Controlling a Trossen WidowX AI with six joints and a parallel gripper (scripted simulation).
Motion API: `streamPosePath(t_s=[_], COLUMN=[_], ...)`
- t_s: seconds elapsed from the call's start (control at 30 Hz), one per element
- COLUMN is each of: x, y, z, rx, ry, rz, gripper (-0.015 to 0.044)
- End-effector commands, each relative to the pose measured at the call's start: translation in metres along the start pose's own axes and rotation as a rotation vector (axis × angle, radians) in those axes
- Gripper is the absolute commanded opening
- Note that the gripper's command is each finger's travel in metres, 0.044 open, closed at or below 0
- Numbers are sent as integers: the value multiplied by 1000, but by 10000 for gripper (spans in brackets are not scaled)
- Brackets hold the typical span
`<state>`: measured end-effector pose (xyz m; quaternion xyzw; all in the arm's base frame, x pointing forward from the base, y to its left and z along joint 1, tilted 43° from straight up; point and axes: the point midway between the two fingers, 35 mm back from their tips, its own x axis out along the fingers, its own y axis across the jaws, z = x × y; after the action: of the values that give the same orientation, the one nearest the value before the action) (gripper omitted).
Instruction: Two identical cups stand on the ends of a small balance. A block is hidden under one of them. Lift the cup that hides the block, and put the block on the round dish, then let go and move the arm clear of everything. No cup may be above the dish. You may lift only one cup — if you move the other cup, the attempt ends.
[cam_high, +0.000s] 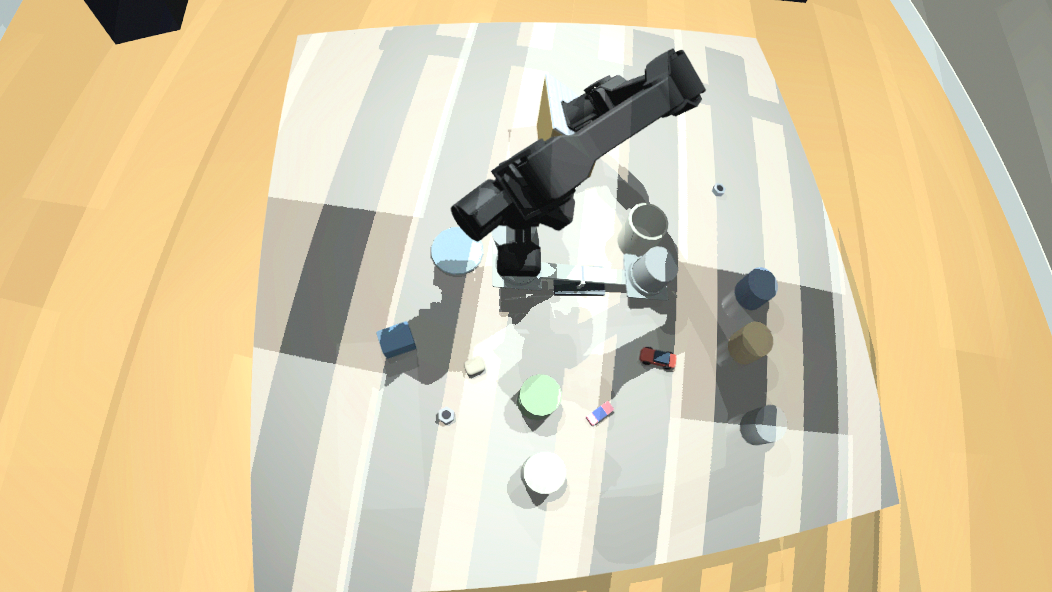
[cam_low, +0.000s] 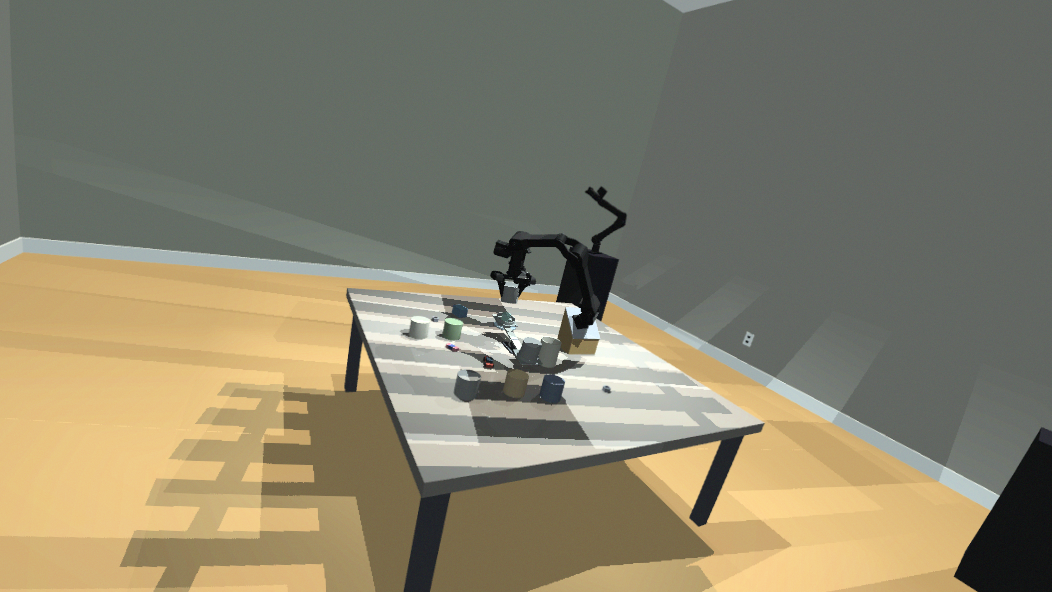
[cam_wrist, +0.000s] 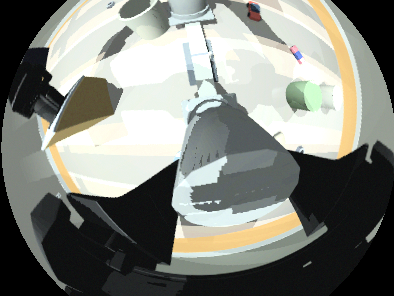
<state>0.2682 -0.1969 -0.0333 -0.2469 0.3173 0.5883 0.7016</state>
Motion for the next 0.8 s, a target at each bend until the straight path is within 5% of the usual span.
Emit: streamPosePath(t_s=[0.0,0.4,0.77], x=[0,1,31], y=[0,1,65], z=[0,-2,-89], rx=[1,1,3], ry=[0,1,26], rz=[-1,-1,-4], gripper=[0,0,0])
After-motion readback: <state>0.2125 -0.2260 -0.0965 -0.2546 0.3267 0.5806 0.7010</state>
